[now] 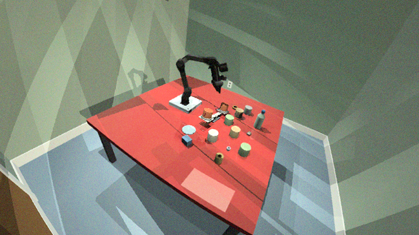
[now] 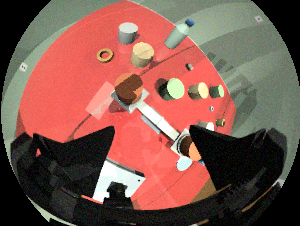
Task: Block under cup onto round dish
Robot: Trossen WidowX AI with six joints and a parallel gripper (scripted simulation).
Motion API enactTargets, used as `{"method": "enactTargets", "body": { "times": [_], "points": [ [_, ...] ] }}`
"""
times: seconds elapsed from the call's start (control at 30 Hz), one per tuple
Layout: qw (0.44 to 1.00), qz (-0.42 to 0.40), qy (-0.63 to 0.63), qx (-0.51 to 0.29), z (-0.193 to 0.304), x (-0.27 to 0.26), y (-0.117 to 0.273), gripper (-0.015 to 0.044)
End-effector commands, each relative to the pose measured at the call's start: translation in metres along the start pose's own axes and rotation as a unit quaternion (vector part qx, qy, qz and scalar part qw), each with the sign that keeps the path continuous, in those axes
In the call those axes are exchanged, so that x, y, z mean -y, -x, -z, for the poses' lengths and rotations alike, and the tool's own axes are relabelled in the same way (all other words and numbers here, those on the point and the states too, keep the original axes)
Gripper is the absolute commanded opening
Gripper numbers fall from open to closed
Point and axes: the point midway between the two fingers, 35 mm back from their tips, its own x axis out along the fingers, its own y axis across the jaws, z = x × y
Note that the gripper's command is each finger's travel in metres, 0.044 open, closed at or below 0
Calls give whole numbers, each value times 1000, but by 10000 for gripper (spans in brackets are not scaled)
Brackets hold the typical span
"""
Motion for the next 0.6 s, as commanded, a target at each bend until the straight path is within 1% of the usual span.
{"method": "enactTargets", "body": {
  "times": [0.0, 0.3, 0.57],
  "points": [
    [999, -18, 47, -14, -11, -2, -9, 440],
    [986, -64, 148, -48, -33, -7, -37, 440],
    [956, -122, 260, -69, -50, -16, -65, 440]
  ]
}}
